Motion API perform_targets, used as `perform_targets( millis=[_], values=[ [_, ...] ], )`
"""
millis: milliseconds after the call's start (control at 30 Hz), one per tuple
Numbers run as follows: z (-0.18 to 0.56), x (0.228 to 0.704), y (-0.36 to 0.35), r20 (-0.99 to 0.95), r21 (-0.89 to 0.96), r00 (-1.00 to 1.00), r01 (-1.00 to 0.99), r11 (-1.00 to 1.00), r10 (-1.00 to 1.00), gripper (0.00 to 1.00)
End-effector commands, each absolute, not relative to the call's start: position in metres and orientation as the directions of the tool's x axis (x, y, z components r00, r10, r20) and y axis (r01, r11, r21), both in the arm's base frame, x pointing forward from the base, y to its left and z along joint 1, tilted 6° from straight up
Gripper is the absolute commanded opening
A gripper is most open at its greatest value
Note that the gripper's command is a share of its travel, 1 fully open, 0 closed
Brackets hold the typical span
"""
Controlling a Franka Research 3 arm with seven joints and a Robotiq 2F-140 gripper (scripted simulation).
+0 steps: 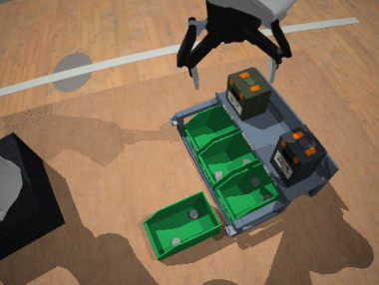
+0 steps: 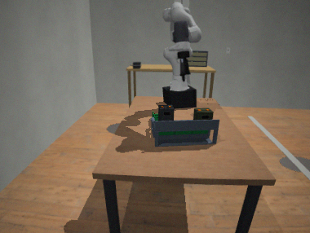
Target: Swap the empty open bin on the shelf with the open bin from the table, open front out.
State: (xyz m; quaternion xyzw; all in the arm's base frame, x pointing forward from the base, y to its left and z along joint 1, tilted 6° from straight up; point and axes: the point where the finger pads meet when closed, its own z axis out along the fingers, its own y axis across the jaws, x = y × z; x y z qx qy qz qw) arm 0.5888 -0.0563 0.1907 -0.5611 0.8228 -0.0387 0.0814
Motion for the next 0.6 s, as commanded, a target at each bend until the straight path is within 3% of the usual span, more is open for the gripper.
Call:
perform_targets(
  millis=[0, 567],
  values=[
    [0.189, 0.596, -0.06, -0.114, -0.183, -0.478, -0.852, 0.491, -0.871, 1.0],
    [0.148, 0.582, -0.074, -0.18, -0.185, -0.683, -0.683, 0.706, -0.708, 1.0]
  ],
)
